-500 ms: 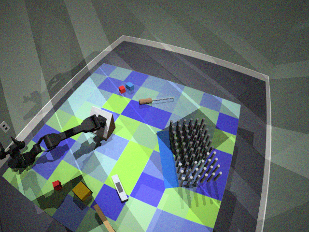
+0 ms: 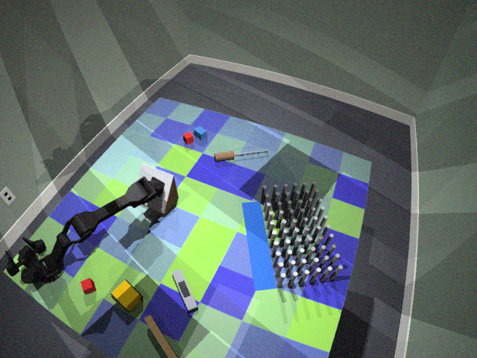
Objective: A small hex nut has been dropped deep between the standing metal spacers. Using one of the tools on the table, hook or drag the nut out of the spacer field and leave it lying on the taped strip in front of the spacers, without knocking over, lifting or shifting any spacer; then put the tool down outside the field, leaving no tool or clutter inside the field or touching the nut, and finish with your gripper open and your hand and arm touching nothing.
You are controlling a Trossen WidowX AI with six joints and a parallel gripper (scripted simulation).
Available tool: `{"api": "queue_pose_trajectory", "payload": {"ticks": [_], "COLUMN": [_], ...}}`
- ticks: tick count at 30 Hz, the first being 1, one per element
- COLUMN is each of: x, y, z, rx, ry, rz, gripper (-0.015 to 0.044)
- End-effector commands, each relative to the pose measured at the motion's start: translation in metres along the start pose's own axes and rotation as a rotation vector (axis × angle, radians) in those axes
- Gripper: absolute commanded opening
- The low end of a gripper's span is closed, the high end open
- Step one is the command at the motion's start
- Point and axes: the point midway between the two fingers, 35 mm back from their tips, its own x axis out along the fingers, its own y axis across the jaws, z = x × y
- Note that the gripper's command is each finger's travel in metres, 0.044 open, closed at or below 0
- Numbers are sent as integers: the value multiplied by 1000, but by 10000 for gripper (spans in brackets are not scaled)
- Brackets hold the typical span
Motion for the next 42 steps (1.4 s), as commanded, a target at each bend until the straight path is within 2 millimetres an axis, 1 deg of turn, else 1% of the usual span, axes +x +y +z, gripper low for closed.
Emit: {"api": "queue_pose_trajectory", "payload": {"ticks": [1, 4, 6, 12, 15, 19, 25, 30, 36, 42], "x": [-44, -79, -98, -177, -218, -274, -357, -425, -501, -567], "y": [33, 53, 62, 89, 97, 100, 98, 88, 69, 42], "z": [7, 10, 10, 12, 14, 16, 29, 50, 87, 134], "rx": [-8, -23, -30, -51, -74, -138, -226, -295, -362, -407], "ry": [110, 197, 244, 433, 527, 643, 805, 925, 1051, 1152], "rz": [79, 143, 179, 331, 412, 524, 712, 885, 1113, 1358], "gripper": [440, 440, 440, 440, 440, 440, 440, 440, 440, 440]}}
